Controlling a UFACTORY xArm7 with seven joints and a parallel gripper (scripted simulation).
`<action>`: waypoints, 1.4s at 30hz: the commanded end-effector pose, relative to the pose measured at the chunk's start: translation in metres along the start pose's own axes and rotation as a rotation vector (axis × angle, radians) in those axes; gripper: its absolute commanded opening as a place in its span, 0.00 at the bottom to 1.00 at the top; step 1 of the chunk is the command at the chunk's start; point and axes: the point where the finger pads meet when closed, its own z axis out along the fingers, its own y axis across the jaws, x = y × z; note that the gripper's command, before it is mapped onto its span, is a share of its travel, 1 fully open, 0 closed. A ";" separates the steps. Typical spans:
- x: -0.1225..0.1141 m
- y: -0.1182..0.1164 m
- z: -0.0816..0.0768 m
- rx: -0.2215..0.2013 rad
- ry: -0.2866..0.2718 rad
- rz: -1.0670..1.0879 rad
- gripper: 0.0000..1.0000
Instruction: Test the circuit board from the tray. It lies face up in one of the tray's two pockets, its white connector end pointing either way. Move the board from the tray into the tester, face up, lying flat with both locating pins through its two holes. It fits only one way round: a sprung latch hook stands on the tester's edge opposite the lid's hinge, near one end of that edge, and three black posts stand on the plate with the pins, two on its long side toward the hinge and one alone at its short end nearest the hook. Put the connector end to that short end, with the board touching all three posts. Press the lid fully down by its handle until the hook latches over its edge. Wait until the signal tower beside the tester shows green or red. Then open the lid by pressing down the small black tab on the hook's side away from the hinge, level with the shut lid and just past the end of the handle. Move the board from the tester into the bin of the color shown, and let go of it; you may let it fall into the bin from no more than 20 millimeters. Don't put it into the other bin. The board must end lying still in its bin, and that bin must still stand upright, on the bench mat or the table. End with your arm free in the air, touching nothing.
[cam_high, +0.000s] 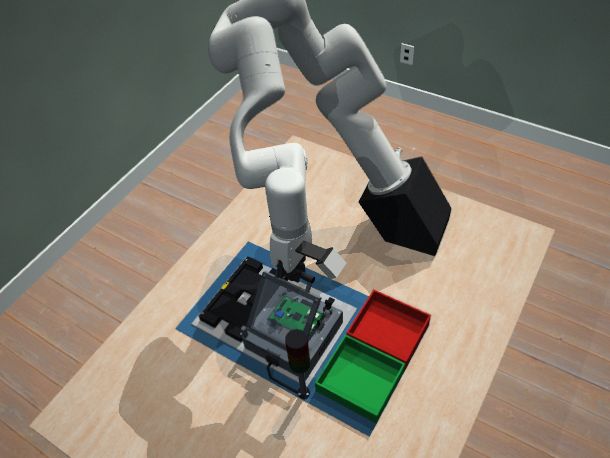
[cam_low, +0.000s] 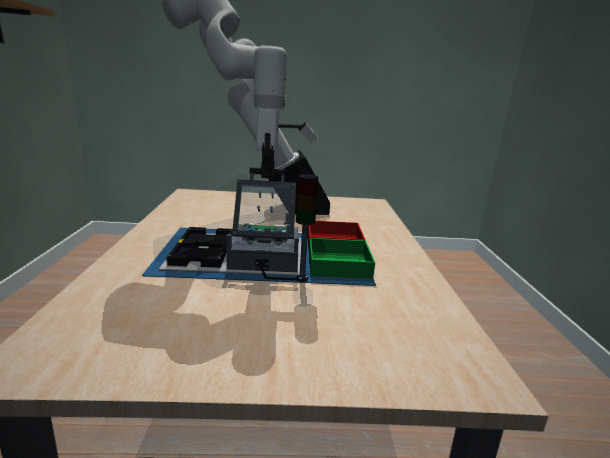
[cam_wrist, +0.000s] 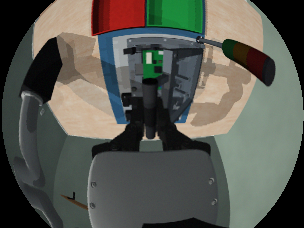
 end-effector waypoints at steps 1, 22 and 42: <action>0.001 -0.015 0.014 -0.007 0.001 0.000 0.00; 0.001 -0.052 0.077 -0.007 0.001 0.000 0.00; 0.001 -0.060 0.110 -0.007 0.001 0.000 0.00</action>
